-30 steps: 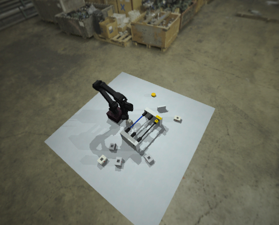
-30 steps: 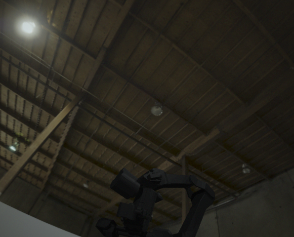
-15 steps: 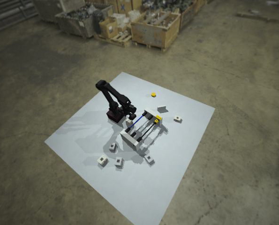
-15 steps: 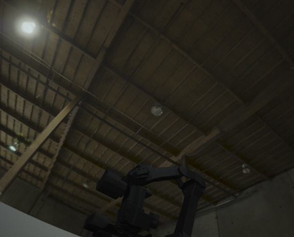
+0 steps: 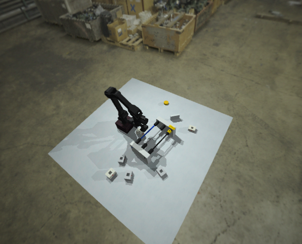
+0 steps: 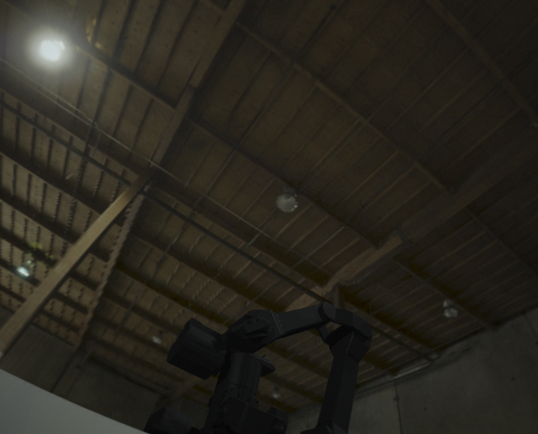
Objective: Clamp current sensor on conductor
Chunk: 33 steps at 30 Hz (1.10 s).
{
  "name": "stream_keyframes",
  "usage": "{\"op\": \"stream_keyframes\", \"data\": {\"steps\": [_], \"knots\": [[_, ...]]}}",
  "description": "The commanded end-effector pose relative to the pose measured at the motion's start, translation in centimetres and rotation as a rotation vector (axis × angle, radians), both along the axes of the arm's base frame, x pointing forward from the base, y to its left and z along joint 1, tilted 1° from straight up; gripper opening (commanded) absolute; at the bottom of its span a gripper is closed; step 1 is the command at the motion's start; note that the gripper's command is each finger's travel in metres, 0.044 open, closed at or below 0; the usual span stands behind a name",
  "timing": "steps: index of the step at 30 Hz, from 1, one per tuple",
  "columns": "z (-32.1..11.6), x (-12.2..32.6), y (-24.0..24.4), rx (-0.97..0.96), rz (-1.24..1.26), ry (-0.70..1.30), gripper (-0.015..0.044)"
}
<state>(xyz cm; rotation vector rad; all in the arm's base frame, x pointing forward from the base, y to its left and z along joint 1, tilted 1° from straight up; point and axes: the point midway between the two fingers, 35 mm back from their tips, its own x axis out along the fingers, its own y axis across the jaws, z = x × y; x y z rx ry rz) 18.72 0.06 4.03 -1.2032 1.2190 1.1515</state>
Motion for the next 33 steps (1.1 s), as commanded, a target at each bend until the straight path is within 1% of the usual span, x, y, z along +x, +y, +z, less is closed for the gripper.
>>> {"op": "stream_keyframes", "data": {"steps": [1,15,33], "knots": [[-0.8,-0.2,0.0,0.003,0.007,0.01,0.032],[-2.8,-0.4,0.1,0.003,0.013,0.011,0.032],[-2.4,-0.2,0.0,0.0,0.006,0.003,0.02]]}}
